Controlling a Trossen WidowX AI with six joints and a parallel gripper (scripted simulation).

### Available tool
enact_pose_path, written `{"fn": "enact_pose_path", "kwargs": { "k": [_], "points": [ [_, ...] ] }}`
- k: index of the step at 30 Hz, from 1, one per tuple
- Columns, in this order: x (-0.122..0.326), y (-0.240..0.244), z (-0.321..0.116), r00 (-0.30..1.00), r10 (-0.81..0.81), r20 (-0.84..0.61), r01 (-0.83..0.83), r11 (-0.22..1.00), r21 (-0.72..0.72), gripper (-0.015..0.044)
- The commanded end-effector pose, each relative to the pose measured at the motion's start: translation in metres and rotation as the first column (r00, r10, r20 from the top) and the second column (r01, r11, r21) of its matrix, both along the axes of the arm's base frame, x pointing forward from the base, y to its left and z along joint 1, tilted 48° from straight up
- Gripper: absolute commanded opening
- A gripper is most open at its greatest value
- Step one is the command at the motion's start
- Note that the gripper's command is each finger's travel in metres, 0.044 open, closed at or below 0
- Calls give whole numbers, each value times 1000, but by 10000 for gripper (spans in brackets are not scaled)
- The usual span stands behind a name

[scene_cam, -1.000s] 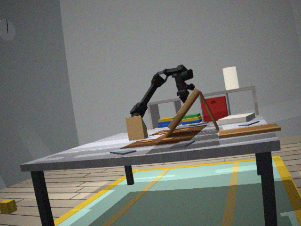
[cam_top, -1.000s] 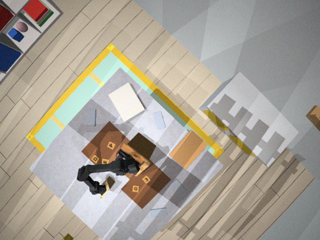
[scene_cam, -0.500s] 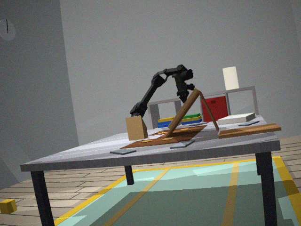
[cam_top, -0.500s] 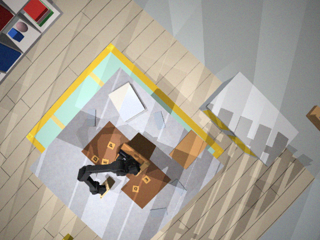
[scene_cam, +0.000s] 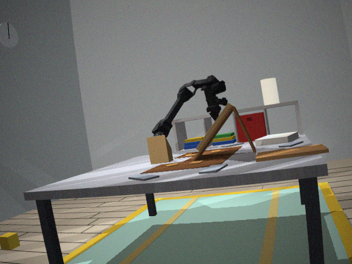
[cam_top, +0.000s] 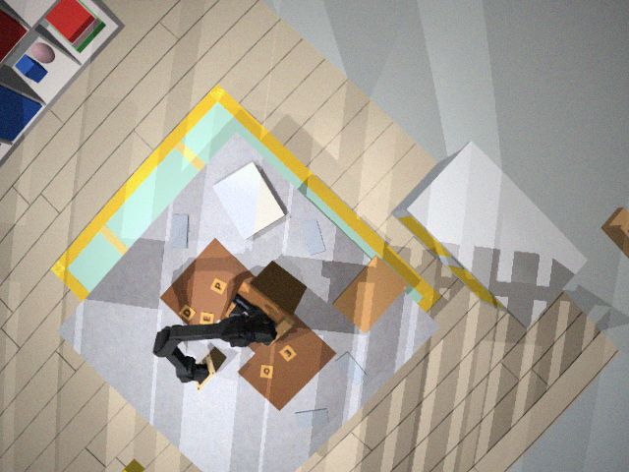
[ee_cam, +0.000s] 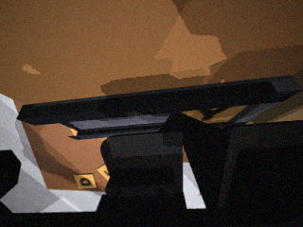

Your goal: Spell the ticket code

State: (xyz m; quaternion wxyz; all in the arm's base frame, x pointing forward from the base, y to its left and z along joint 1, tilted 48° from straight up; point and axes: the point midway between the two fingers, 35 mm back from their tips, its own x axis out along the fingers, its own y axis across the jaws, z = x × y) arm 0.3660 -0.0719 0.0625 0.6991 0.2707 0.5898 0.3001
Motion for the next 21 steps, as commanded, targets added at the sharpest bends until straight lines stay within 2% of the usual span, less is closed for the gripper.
{"fn": "enact_pose_path", "kwargs": {
  "k": [1,21],
  "points": [
    [0,-1,-2,1000,3,2,-3,1000,-2,0],
    [-12,-10,5,1000,3,1,-3,1000,-3,0]
  ]
}}
